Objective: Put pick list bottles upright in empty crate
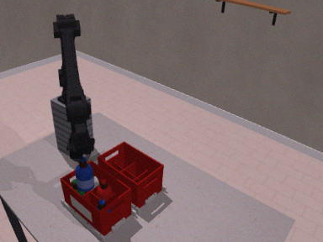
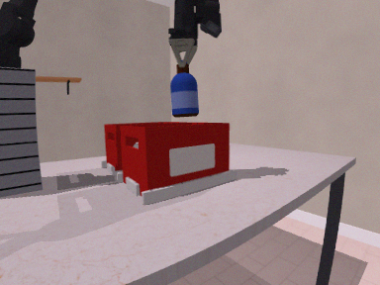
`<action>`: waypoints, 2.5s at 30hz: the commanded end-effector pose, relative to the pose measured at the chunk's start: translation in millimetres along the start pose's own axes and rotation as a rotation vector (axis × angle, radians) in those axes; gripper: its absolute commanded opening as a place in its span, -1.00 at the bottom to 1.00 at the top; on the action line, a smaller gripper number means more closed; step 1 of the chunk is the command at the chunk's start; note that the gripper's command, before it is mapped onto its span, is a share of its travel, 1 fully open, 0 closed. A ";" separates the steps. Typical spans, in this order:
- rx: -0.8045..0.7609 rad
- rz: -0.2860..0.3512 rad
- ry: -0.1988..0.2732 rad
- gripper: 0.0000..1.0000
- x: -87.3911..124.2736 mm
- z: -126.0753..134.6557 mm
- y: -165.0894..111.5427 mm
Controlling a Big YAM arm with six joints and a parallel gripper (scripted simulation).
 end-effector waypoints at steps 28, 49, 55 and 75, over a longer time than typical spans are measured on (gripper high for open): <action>0.000 -0.104 0.029 -1.00 50.7 5.5 34.6; 0.000 -0.104 0.029 -1.00 50.7 5.5 34.6; 0.000 -0.104 0.029 -1.00 50.7 5.5 34.6; 0.007 -0.088 0.027 -1.00 40.9 20.6 7.7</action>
Point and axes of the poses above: the point where the finger pads meet when closed, its own x axis back along the fingers, its own z axis across the jaws, y = z × x, the point moved 1 cm from there along x, back along the fingers, and after that the axes turned 1 degree about -x, right-handed, at the moved point
